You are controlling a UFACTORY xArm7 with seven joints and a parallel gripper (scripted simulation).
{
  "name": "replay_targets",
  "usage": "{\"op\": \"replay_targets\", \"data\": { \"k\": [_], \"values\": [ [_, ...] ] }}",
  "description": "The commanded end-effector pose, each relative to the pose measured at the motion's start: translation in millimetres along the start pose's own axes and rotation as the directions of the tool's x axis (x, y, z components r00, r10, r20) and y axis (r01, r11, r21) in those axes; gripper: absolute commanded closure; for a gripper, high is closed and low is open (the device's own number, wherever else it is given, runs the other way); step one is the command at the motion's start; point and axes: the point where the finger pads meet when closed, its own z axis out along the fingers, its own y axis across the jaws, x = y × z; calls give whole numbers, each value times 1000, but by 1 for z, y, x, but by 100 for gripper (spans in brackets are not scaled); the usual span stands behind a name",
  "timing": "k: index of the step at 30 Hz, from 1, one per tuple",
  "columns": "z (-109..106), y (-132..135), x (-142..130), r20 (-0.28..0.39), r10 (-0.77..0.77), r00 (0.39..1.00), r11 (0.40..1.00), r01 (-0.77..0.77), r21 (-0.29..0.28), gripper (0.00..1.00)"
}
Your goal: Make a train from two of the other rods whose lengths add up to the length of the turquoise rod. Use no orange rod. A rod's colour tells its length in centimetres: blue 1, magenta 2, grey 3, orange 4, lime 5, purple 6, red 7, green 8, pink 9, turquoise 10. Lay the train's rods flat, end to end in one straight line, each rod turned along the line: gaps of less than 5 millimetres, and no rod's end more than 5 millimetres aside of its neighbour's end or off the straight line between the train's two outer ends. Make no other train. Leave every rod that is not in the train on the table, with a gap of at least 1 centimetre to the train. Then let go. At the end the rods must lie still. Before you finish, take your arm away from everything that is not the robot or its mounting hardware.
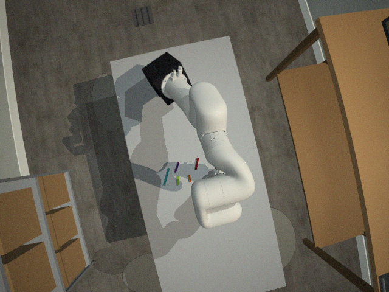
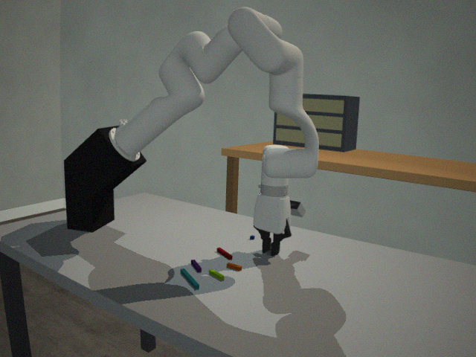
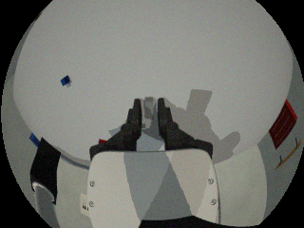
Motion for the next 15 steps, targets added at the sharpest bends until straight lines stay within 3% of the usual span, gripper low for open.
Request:
{"op": "replay_targets", "data": {
  "k": [1, 2, 15],
  "values": [
    [0, 1, 0, 0, 0, 1000, 1000, 0, -1, 76],
    [0, 1, 0, 0, 0, 1000, 1000, 0, -1, 96],
    [0, 1, 0, 0, 0, 1000, 1000, 0, -1, 96]
  ]
}}
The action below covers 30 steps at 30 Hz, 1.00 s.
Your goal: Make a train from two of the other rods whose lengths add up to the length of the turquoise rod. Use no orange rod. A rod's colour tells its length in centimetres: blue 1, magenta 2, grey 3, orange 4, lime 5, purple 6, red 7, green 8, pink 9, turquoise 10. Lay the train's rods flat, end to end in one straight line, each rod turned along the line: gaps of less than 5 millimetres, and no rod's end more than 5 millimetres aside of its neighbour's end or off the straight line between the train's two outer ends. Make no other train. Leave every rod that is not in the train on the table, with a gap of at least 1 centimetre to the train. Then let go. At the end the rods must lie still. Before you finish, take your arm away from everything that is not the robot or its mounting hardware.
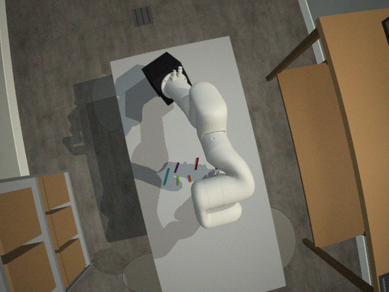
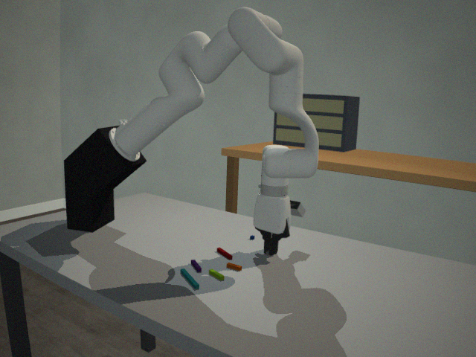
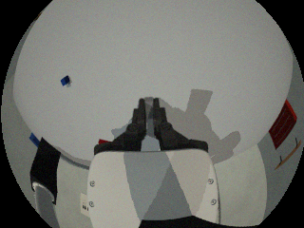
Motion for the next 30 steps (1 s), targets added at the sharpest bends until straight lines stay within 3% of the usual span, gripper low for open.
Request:
{"op": "replay_targets", "data": {
  "k": [1, 30],
  "values": [
    [0, 1, 0, 0, 0, 1000, 1000, 0, -1, 96],
    [-3, 1, 0, 0, 1, 1000, 1000, -1, -1, 96]
  ]
}}
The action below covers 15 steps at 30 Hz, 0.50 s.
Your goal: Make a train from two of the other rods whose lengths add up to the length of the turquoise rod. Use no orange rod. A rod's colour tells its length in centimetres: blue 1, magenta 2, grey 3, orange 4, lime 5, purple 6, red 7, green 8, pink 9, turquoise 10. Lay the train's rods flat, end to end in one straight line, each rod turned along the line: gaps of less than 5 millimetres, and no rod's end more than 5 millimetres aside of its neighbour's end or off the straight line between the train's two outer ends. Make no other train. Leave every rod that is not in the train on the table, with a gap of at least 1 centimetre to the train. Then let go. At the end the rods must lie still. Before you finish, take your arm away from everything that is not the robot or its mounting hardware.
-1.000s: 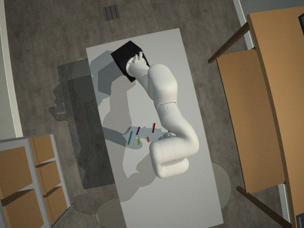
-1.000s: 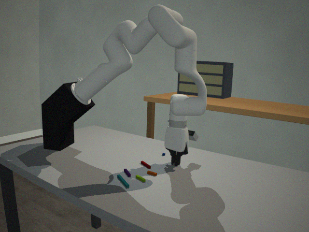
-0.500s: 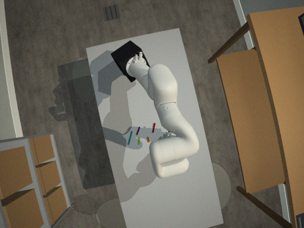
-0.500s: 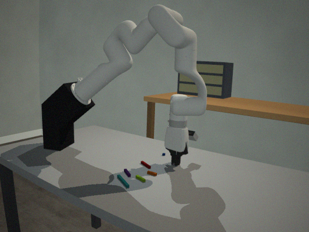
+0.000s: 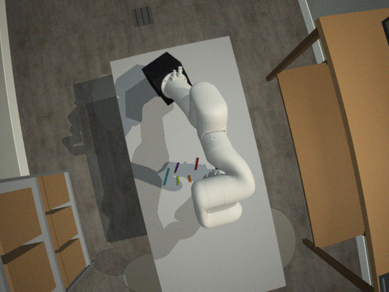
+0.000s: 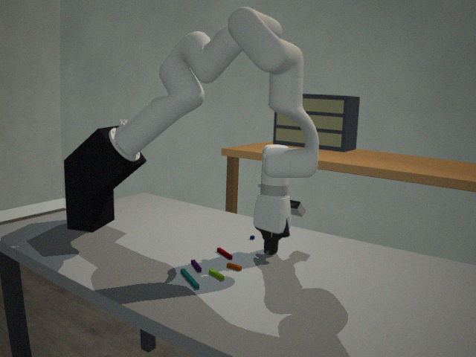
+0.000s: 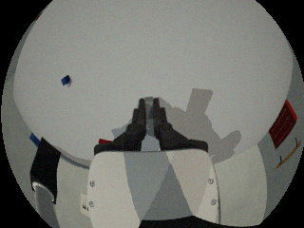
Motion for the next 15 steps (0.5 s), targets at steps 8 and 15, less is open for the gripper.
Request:
{"op": "replay_targets", "data": {
  "k": [8, 15],
  "values": [
    [-17, 1, 0, 0, 0, 1000, 1000, 0, -1, 96],
    [-33, 0, 0, 0, 0, 1000, 1000, 0, -1, 96]
  ]
}}
